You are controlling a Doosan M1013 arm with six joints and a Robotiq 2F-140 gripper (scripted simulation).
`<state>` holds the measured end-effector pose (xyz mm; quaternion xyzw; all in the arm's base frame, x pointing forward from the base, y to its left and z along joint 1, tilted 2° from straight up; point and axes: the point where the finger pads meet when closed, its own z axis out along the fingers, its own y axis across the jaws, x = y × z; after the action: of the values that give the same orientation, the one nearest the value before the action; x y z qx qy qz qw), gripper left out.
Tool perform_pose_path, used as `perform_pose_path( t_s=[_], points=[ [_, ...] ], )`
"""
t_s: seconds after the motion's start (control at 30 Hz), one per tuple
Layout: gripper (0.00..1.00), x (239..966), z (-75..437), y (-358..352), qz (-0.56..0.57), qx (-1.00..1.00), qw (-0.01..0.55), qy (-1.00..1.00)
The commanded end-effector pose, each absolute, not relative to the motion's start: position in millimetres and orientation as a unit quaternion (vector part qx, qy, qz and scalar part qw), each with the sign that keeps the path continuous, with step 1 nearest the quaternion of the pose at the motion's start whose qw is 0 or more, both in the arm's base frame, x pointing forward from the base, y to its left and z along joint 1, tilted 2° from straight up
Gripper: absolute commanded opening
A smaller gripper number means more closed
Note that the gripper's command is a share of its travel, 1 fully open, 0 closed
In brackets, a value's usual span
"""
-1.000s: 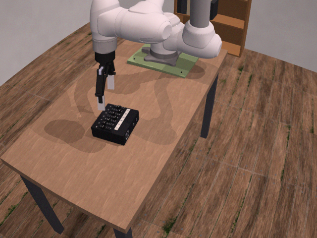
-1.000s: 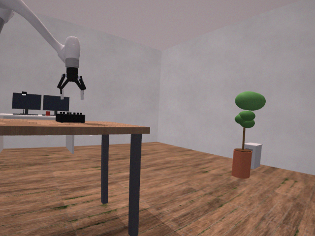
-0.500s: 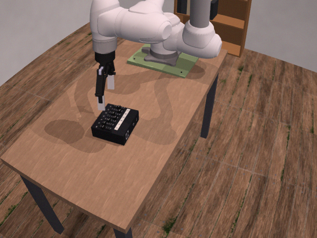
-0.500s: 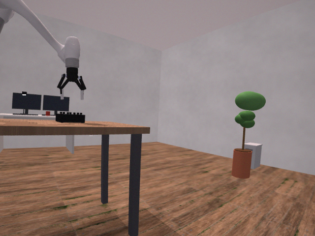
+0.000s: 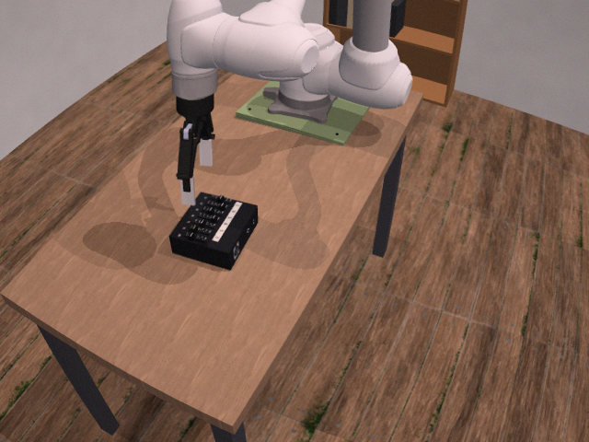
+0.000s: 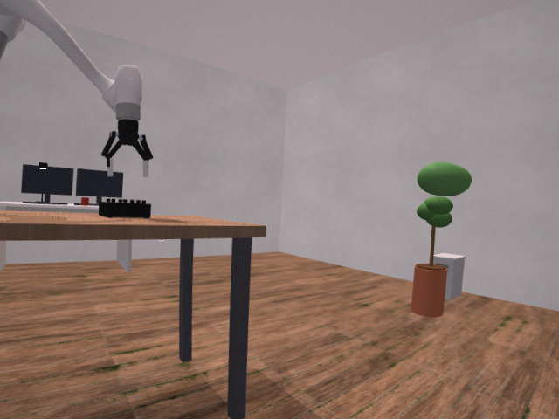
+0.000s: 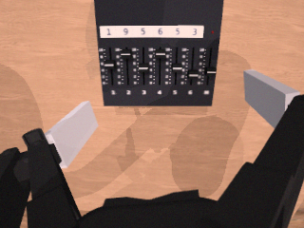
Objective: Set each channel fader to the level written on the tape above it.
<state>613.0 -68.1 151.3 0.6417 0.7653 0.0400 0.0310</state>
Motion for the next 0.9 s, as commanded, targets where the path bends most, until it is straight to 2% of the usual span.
perform_pose_path(
  t_s=[0.0, 0.47, 0.83, 0.87],
  points=[
    [1.00, 613, 151, -68, 0.040, 0.642, 0.031, 0.765],
    [1.00, 613, 153, -67, 0.040, 0.669, 0.028, 0.742],
    [1.00, 613, 163, -58, 0.038, 0.846, 0.007, 0.531],
    [1.00, 613, 165, -57, 0.034, 0.889, 0.002, 0.457]
  ],
)
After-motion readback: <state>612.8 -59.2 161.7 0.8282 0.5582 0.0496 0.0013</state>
